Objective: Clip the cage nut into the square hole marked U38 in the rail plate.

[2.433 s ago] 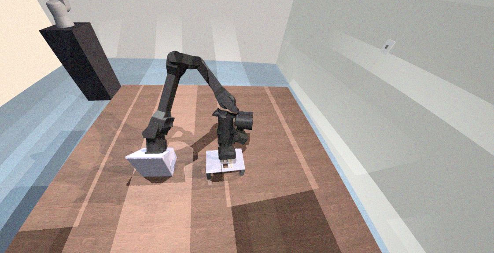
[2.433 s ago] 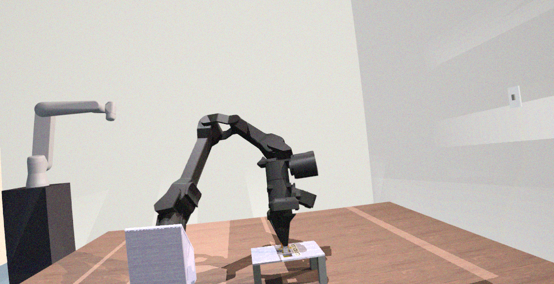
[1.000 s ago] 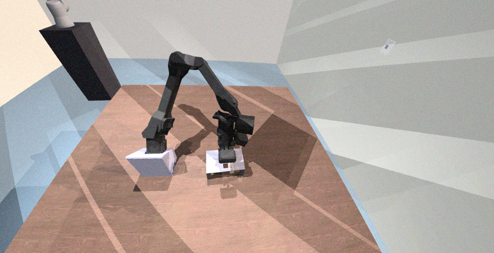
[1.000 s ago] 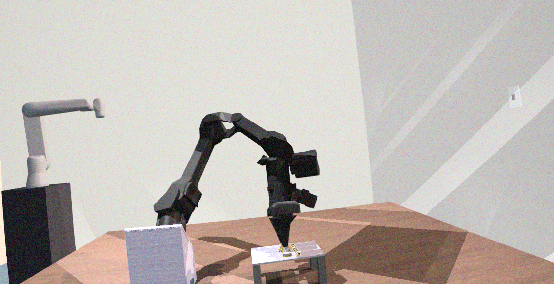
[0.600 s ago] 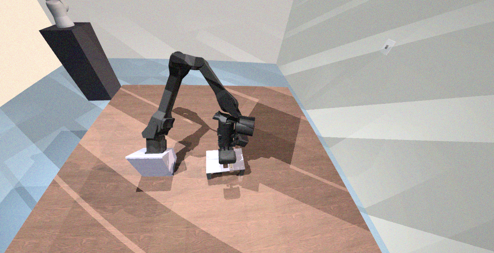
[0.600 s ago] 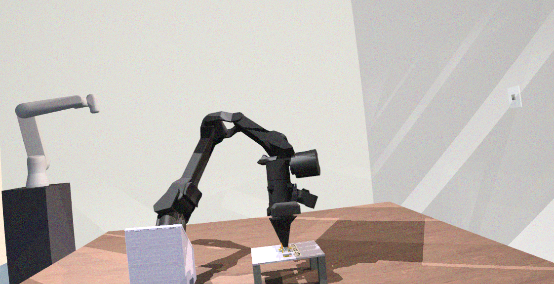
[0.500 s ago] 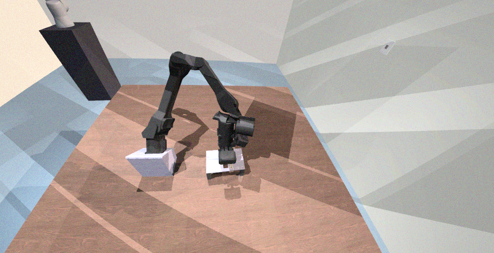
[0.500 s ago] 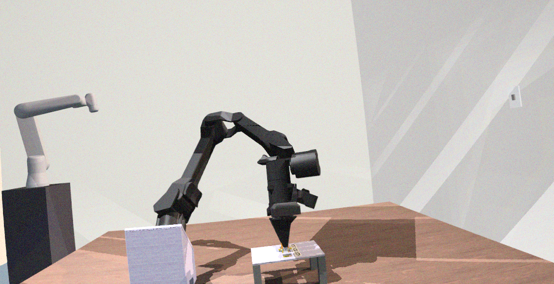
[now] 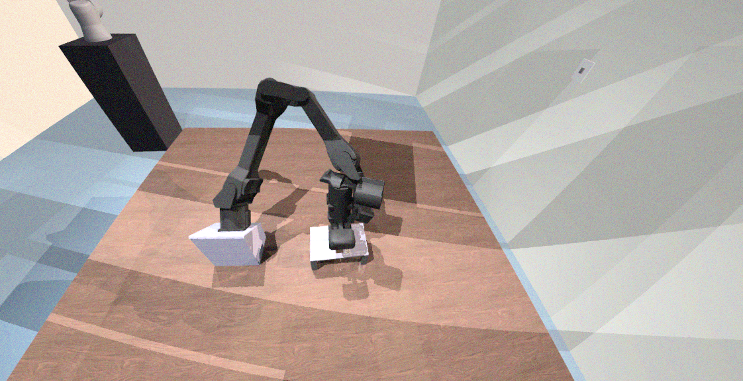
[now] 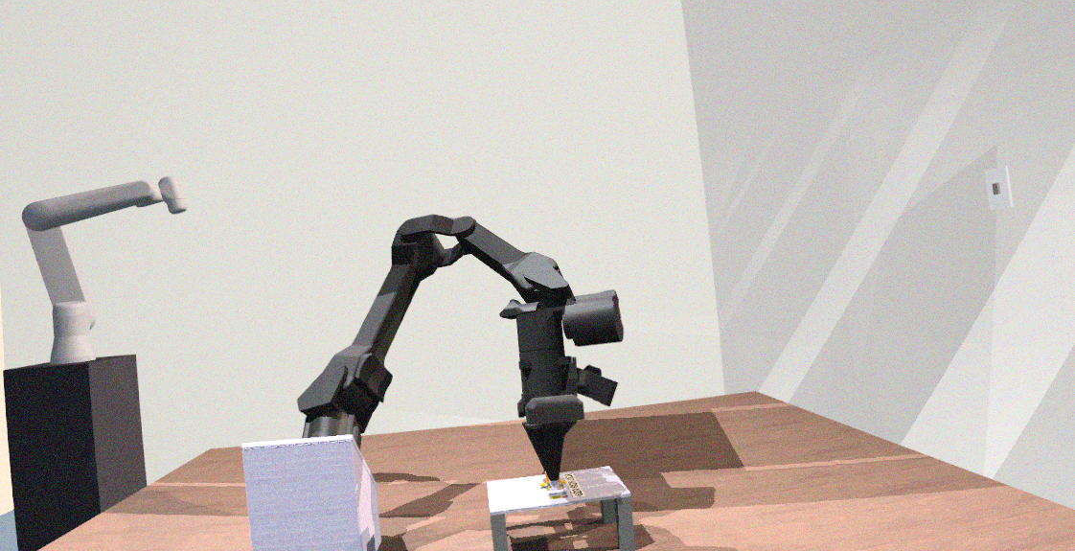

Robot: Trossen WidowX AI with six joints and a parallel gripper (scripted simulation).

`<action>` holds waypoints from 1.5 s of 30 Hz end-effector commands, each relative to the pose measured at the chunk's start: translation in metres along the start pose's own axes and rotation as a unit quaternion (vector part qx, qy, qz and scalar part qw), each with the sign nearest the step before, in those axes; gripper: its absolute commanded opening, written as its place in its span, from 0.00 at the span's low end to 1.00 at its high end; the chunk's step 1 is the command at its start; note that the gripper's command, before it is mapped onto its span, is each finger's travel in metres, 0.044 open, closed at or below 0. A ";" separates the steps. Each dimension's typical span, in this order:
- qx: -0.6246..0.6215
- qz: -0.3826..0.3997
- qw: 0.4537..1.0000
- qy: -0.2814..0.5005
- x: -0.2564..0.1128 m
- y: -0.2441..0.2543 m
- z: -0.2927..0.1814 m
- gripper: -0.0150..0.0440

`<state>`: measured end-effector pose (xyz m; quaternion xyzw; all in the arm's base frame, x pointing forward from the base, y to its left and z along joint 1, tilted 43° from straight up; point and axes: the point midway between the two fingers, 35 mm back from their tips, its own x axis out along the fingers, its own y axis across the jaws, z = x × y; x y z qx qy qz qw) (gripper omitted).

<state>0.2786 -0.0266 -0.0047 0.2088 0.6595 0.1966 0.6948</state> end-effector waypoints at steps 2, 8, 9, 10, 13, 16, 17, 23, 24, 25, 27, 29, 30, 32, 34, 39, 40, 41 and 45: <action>-0.002 0.003 1.000 -0.003 -0.002 -0.001 0.002 0.31; -0.002 0.012 1.000 -0.003 -0.001 -0.002 0.002 0.31; -0.002 0.013 1.000 -0.003 -0.001 -0.002 0.002 0.31; -0.002 0.015 1.000 -0.003 -0.001 -0.002 0.002 0.31; -0.002 0.018 1.000 -0.003 -0.001 -0.002 0.002 0.31; -0.002 0.019 1.000 -0.003 -0.001 -0.002 0.002 0.31; -0.002 0.020 1.000 -0.003 -0.001 -0.002 0.002 0.31; -0.002 0.028 1.000 -0.003 -0.001 -0.003 0.002 0.31; -0.002 0.030 1.000 -0.003 -0.001 -0.003 0.002 0.31; -0.003 0.032 0.999 -0.003 -0.001 -0.003 0.002 0.31; -0.003 0.035 0.999 -0.003 -0.001 -0.004 0.002 0.31; -0.003 0.038 0.999 -0.003 -0.001 -0.004 0.002 0.31; -0.003 0.040 0.999 -0.003 0.000 -0.004 0.002 0.31; -0.003 0.043 0.999 -0.003 0.000 -0.004 0.002 0.31; -0.003 0.044 0.999 -0.003 0.000 -0.004 0.002 0.31; -0.003 0.050 0.999 -0.003 0.000 -0.005 0.002 0.31; -0.003 0.051 0.999 -0.003 0.000 -0.005 0.002 0.31; -0.003 0.053 0.999 -0.003 0.000 -0.005 0.002 0.31; -0.003 0.059 0.998 -0.003 0.000 -0.006 0.002 0.31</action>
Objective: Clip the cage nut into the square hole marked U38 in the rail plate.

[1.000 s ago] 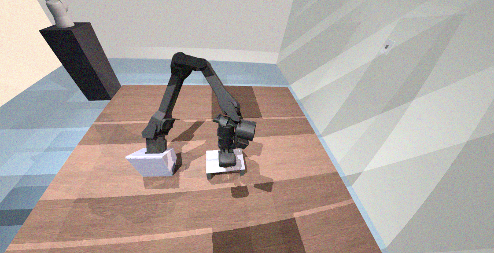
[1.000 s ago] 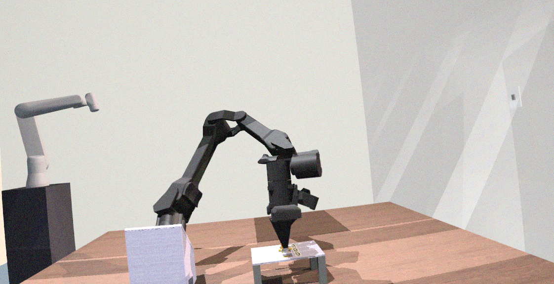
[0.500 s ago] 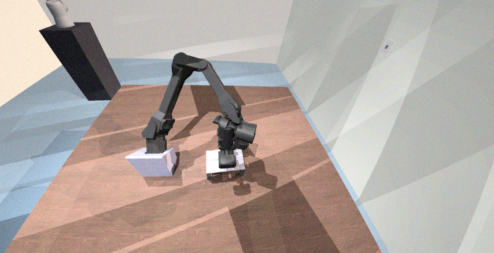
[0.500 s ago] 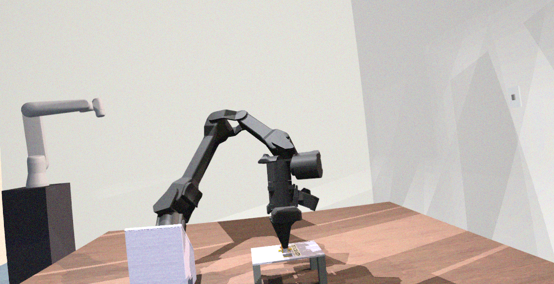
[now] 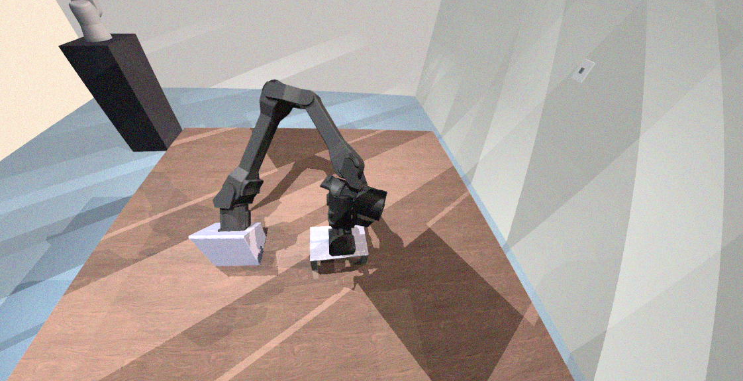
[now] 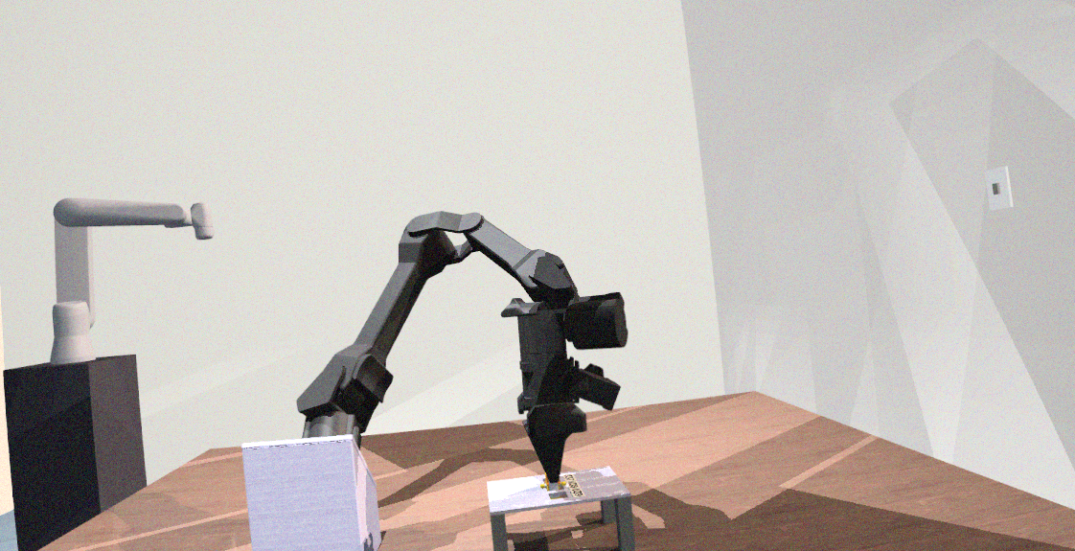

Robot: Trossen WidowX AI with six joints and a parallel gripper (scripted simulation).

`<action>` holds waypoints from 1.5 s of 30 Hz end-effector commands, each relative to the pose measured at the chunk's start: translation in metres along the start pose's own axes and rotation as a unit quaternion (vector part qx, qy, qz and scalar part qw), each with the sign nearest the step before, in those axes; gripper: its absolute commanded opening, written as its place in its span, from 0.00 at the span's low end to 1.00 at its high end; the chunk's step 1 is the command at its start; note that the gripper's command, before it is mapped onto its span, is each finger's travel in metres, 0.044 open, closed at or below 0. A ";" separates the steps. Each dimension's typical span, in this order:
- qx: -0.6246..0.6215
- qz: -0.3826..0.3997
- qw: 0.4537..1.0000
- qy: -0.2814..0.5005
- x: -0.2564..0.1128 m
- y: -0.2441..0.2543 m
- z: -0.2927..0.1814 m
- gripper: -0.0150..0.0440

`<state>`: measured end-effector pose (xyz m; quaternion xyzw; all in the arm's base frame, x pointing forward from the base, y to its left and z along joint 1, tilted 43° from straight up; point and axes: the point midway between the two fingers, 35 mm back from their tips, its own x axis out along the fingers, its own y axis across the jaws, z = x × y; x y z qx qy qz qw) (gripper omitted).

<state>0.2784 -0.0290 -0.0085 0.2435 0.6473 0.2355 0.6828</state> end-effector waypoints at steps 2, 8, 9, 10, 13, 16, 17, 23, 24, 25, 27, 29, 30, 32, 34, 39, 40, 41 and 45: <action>-0.002 0.006 1.000 -0.004 -0.002 -0.001 0.002 0.31; -0.002 0.010 1.000 -0.004 -0.002 -0.002 0.002 0.31; -0.002 0.012 1.000 -0.004 -0.002 -0.002 0.002 0.31; -0.002 0.013 1.000 -0.004 -0.002 -0.002 0.002 0.31; -0.002 0.014 1.000 -0.004 -0.002 -0.002 0.002 0.31; -0.002 0.018 1.000 -0.004 -0.002 -0.003 0.002 0.31; -0.002 0.019 1.000 -0.004 -0.002 -0.003 0.002 0.31; -0.002 0.024 1.000 -0.004 -0.002 -0.003 0.002 0.31; -0.002 0.024 1.000 -0.004 -0.002 -0.003 0.002 0.31; -0.002 0.025 1.000 -0.004 -0.002 -0.004 0.002 0.31; -0.002 0.025 1.000 -0.004 -0.002 -0.004 0.002 0.31; -0.002 0.026 1.000 -0.004 -0.002 -0.004 0.002 0.31; -0.002 0.026 1.000 -0.004 -0.002 -0.004 0.002 0.31; -0.002 0.026 1.000 -0.004 -0.002 -0.005 0.002 0.31; -0.002 0.026 1.000 -0.004 -0.002 -0.005 0.002 0.31; -0.002 0.027 1.000 -0.004 -0.002 -0.006 0.002 0.31; -0.002 0.027 1.000 -0.004 -0.002 -0.006 0.002 0.31; -0.002 0.027 1.000 -0.004 -0.002 -0.006 0.002 0.31; -0.002 0.027 1.000 -0.004 -0.002 -0.007 0.002 0.31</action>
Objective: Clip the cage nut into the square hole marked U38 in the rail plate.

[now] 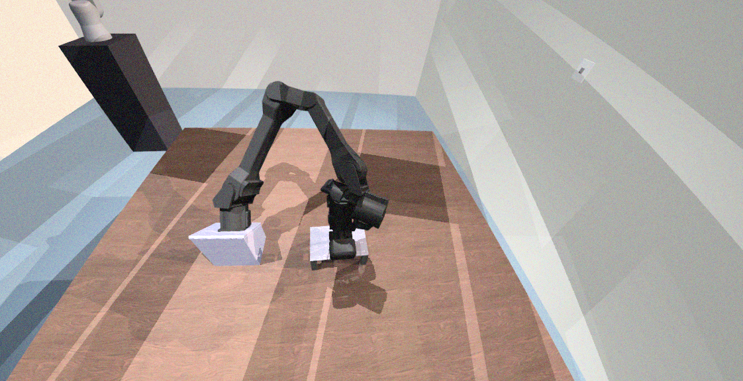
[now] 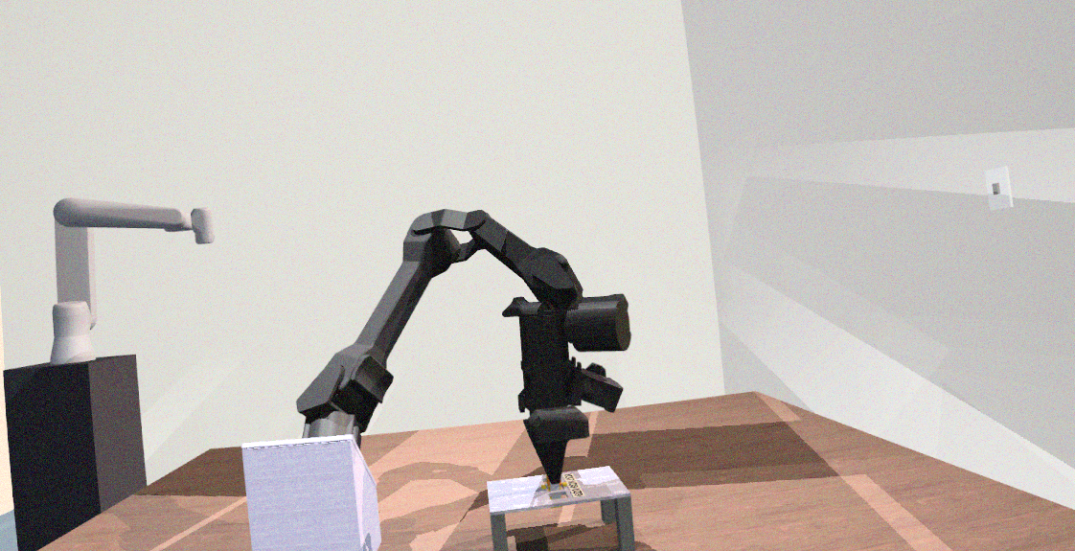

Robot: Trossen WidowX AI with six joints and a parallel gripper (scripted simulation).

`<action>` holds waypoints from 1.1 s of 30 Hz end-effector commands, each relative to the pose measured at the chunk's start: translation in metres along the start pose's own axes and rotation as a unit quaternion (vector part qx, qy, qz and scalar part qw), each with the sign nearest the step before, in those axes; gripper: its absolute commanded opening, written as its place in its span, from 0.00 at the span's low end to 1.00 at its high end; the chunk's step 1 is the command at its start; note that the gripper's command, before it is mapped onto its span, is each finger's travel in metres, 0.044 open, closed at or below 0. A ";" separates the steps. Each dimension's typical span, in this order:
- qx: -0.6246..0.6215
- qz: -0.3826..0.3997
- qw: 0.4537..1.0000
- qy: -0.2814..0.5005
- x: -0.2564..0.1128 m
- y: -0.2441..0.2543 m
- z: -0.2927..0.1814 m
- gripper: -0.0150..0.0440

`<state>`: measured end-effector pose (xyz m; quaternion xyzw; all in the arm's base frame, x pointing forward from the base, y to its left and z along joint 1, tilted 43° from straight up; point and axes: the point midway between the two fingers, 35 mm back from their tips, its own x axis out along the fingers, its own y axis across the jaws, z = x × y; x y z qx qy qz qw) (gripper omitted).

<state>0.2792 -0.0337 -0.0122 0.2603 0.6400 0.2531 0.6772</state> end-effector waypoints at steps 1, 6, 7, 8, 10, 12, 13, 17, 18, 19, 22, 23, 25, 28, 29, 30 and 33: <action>-0.002 0.001 1.000 -0.003 -0.002 -0.001 0.001 0.31; -0.002 0.001 1.000 -0.003 -0.001 -0.002 0.001 0.31; -0.002 0.001 1.000 -0.003 -0.001 -0.002 0.001 0.31; -0.002 0.001 1.000 -0.003 -0.001 -0.002 0.001 0.31; -0.002 0.001 1.000 -0.003 -0.001 -0.002 0.001 0.31; -0.002 0.001 1.000 -0.003 -0.001 -0.002 0.001 0.31; 0.001 0.001 1.000 0.000 0.000 -0.001 0.000 0.35; 0.001 0.001 1.000 0.000 0.000 -0.001 0.000 0.53; 0.001 0.001 1.000 0.000 0.000 -0.001 0.000 0.57; 0.001 0.001 1.000 0.000 0.000 -0.001 0.000 0.62; 0.001 0.001 1.000 0.000 0.000 -0.001 0.000 0.75; 0.001 0.001 1.000 0.000 0.000 -0.001 0.000 0.80; 0.001 0.001 1.000 0.000 0.000 -0.001 0.000 0.89; 0.001 0.001 1.000 0.000 0.000 -0.001 0.000 1.00; 0.001 0.001 1.000 0.000 0.000 -0.001 0.000 1.00; 0.001 0.001 1.000 0.000 0.000 -0.001 0.000 1.00; 0.000 0.000 1.000 -0.004 -0.025 -0.002 0.000 1.00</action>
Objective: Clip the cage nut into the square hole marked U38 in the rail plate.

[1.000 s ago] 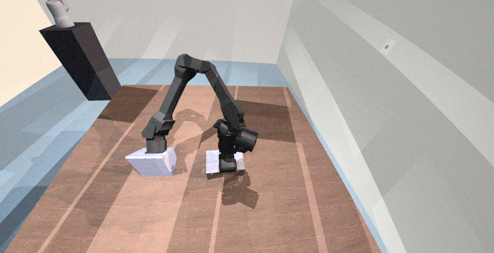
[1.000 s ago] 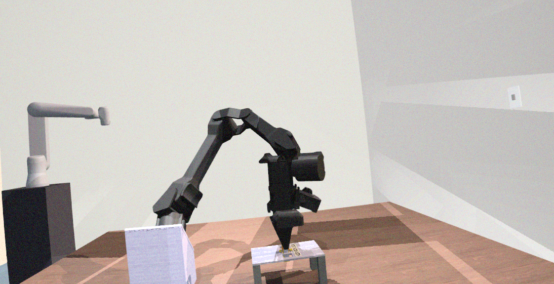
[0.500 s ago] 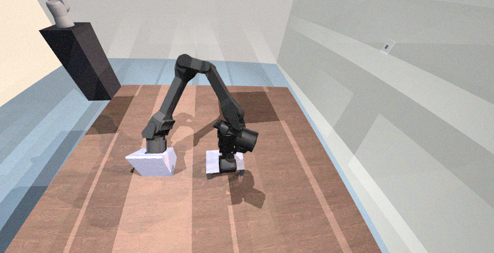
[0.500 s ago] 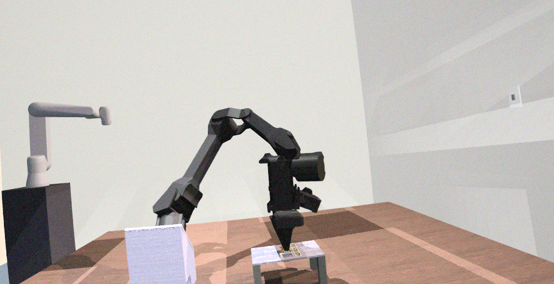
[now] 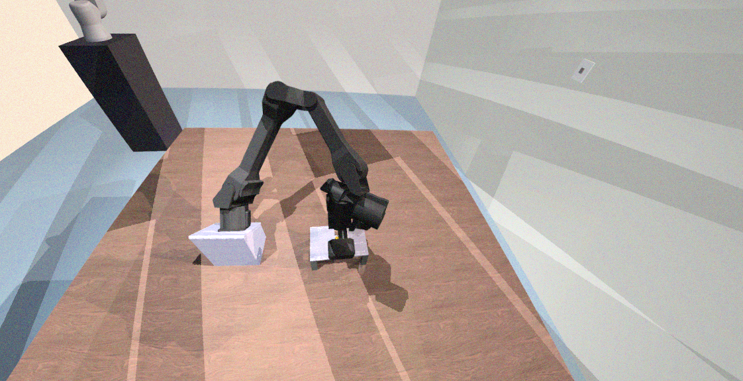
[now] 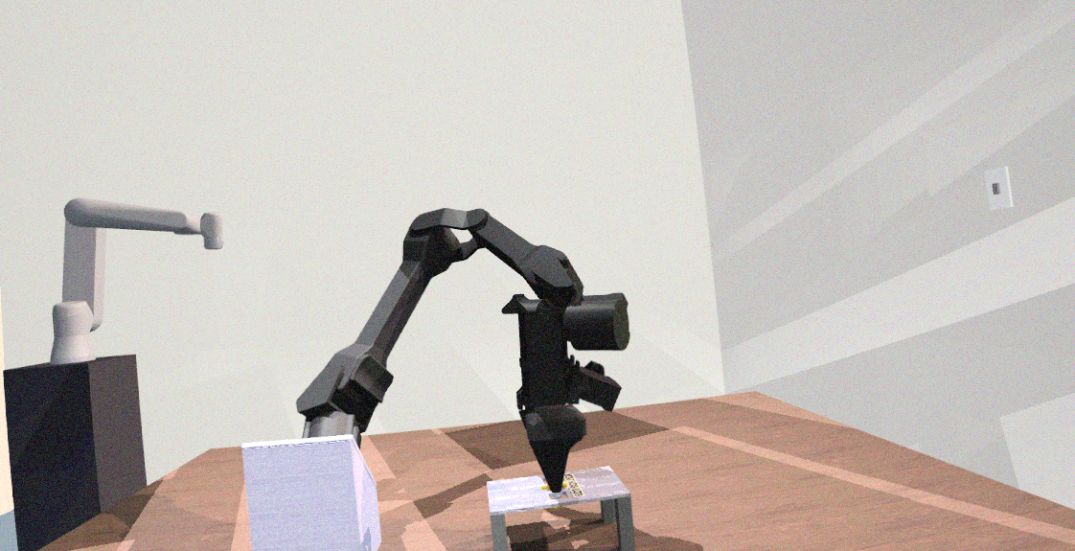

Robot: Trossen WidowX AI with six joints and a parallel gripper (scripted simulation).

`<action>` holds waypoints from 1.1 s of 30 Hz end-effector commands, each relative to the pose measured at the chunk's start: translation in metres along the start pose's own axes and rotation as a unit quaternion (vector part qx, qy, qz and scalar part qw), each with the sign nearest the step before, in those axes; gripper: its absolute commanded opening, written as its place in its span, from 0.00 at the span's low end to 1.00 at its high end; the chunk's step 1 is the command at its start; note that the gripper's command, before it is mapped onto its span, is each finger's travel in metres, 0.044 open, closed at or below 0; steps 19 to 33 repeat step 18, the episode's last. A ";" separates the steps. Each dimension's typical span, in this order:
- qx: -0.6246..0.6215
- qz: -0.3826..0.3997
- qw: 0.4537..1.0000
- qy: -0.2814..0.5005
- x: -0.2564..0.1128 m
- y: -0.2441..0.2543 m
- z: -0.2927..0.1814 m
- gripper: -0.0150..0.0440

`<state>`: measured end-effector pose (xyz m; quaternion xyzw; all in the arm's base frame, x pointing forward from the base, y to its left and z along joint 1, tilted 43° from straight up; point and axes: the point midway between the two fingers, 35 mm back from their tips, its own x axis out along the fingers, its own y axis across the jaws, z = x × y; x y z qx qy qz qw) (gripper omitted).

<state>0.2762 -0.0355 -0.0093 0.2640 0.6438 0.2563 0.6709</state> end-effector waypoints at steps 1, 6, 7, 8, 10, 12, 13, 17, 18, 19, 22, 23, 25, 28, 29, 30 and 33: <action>-0.004 -0.005 1.000 -0.013 -0.035 -0.002 0.002 1.00; -0.004 -0.005 1.000 -0.015 -0.046 -0.002 0.000 1.00; -0.004 -0.005 1.000 -0.015 -0.046 -0.002 0.000 1.00; -0.004 -0.005 1.000 -0.015 -0.046 -0.002 0.000 1.00; -0.004 -0.005 1.000 -0.015 -0.046 -0.002 0.000 1.00; -0.004 -0.005 1.000 -0.015 -0.046 -0.002 0.000 1.00; -0.004 -0.005 1.000 -0.015 -0.046 -0.002 0.000 1.00; -0.004 -0.005 1.000 -0.015 -0.046 -0.002 0.000 1.00; -0.004 -0.005 1.000 -0.015 -0.046 -0.002 0.000 1.00; -0.004 -0.005 1.000 -0.015 -0.046 -0.002 0.000 1.00; -0.004 -0.005 1.000 -0.015 -0.046 -0.002 0.000 1.00; -0.004 -0.005 1.000 -0.015 -0.046 -0.002 0.000 1.00; -0.004 -0.005 1.000 -0.015 -0.046 -0.002 0.000 1.00; -0.004 -0.005 1.000 -0.015 -0.046 -0.002 0.000 1.00; -0.004 -0.005 1.000 -0.015 -0.046 -0.002 0.000 1.00; -0.004 -0.005 1.000 -0.015 -0.046 -0.002 0.000 1.00; -0.004 -0.005 1.000 -0.015 -0.046 -0.002 0.000 1.00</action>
